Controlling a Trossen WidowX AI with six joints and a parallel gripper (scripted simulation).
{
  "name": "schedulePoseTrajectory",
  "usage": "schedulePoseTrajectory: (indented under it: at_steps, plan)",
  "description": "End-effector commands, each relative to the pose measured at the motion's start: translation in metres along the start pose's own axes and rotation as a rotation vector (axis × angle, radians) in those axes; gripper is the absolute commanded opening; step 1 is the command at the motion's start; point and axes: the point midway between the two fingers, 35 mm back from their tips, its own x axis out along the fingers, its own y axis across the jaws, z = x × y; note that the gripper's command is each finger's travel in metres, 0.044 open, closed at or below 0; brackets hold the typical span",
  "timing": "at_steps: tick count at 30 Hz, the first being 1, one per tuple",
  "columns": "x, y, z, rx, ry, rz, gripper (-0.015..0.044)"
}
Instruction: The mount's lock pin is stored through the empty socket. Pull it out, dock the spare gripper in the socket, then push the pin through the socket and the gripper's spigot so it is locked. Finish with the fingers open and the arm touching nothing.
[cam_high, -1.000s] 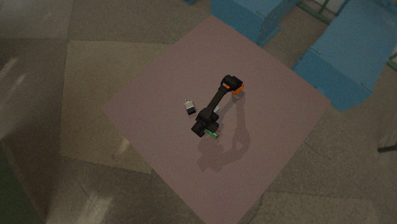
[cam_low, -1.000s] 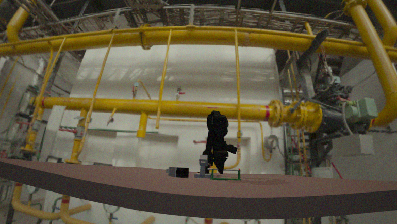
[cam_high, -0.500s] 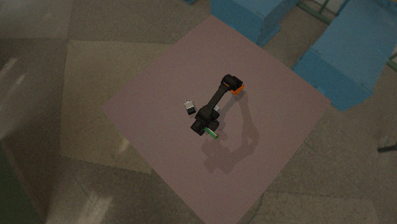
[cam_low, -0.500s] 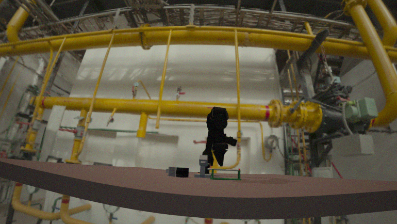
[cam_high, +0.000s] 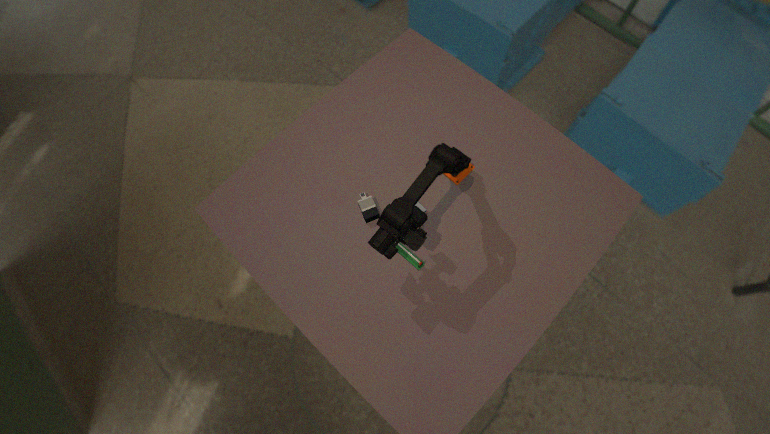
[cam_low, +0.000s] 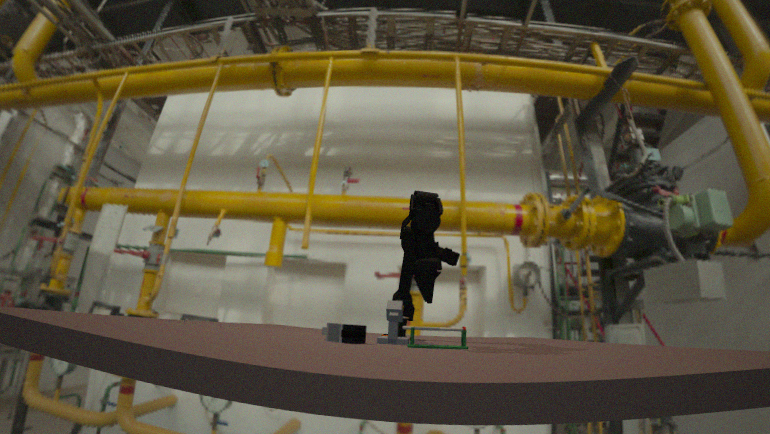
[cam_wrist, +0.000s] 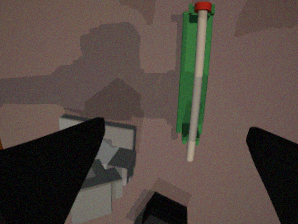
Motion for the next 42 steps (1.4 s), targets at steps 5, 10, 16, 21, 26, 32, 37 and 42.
schedulePoseTrajectory:
  at_steps: [5, 10, 16, 21, 26, 32, 37, 42]
  plan:
    - [-0.020, 0.002, 0.002, 0.005, -0.006, -0.042, 0.0440]
    - [-0.060, 0.010, 0.006, 0.015, -0.020, -0.129, 0.0440]
    - [-0.050, 0.001, -0.044, 0.109, 0.018, -0.121, 0.0440]
    - [-0.046, 0.006, -0.145, 0.311, 0.080, -0.130, 0.0440]
    - [-0.043, 0.019, -0.195, 0.412, 0.108, -0.127, 0.0440]
    - [-0.041, 0.018, -0.195, 0.412, 0.108, -0.127, 0.0440]
    - [-0.022, 0.014, -0.197, 0.412, 0.108, -0.128, 0.0440]
    - [0.003, 0.011, -0.199, 0.412, 0.108, -0.128, 0.0440]
